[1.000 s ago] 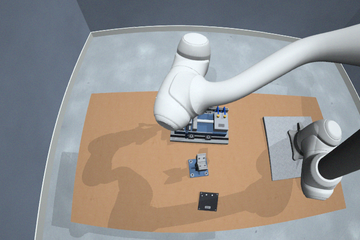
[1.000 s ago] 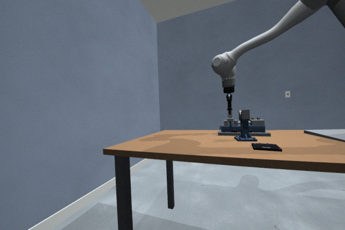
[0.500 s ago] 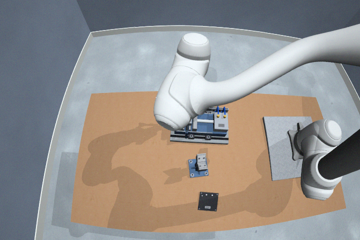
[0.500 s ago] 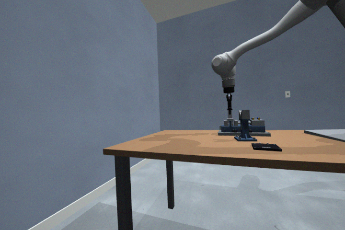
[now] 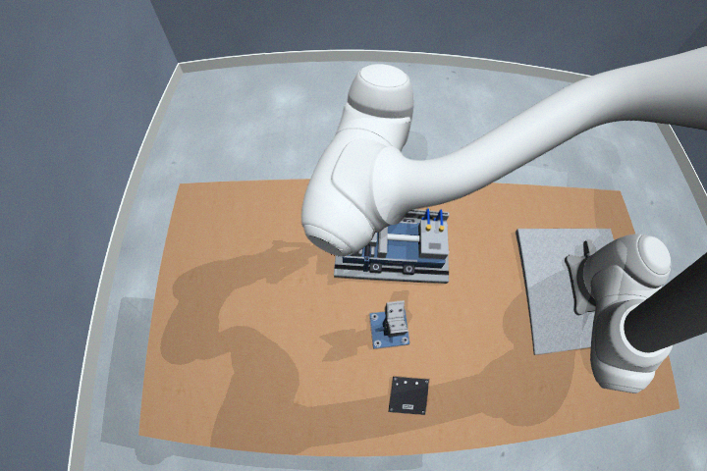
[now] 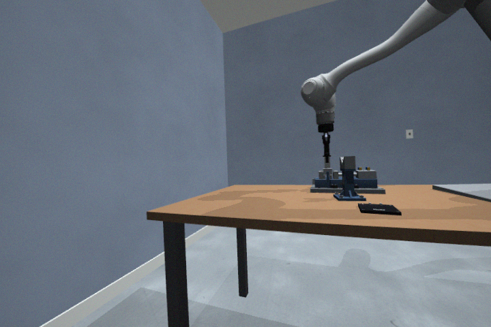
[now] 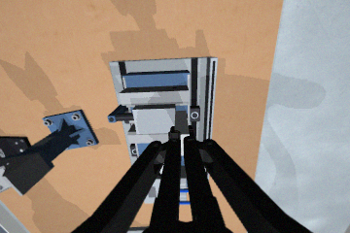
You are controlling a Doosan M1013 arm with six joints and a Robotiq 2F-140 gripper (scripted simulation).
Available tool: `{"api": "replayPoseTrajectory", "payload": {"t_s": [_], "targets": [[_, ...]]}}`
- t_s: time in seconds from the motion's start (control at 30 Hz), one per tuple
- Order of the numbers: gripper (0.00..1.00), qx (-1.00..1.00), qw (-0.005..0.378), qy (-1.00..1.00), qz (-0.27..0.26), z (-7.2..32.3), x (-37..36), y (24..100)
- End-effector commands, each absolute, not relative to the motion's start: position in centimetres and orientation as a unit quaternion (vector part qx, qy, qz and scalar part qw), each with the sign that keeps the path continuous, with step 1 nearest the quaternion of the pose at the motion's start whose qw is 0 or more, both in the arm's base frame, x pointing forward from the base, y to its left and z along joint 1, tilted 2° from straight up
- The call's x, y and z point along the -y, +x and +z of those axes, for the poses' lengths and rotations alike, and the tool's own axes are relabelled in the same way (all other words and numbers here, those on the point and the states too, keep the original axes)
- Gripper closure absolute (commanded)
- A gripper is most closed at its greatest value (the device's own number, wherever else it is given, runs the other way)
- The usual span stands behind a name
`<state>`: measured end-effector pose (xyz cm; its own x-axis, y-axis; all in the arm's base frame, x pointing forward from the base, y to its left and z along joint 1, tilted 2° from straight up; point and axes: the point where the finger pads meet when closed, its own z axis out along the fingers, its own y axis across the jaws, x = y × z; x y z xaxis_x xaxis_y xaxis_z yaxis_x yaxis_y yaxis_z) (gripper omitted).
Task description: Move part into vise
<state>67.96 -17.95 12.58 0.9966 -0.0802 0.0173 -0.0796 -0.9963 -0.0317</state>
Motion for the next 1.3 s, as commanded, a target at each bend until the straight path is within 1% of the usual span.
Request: {"api": "replayPoseTrajectory", "payload": {"t_s": [0.0, 0.6, 1.27], "targets": [[1.0, -0.04, 0.016, -0.999, -0.009, 12.6, 18.1, 67.9], [1.0, -0.04, 0.016, -0.999, -0.009, 12.5, 20.6, 67.7], [1.0, -0.04, 0.016, -0.999, -0.009, 13.0, 20.8, 67.7]]}}
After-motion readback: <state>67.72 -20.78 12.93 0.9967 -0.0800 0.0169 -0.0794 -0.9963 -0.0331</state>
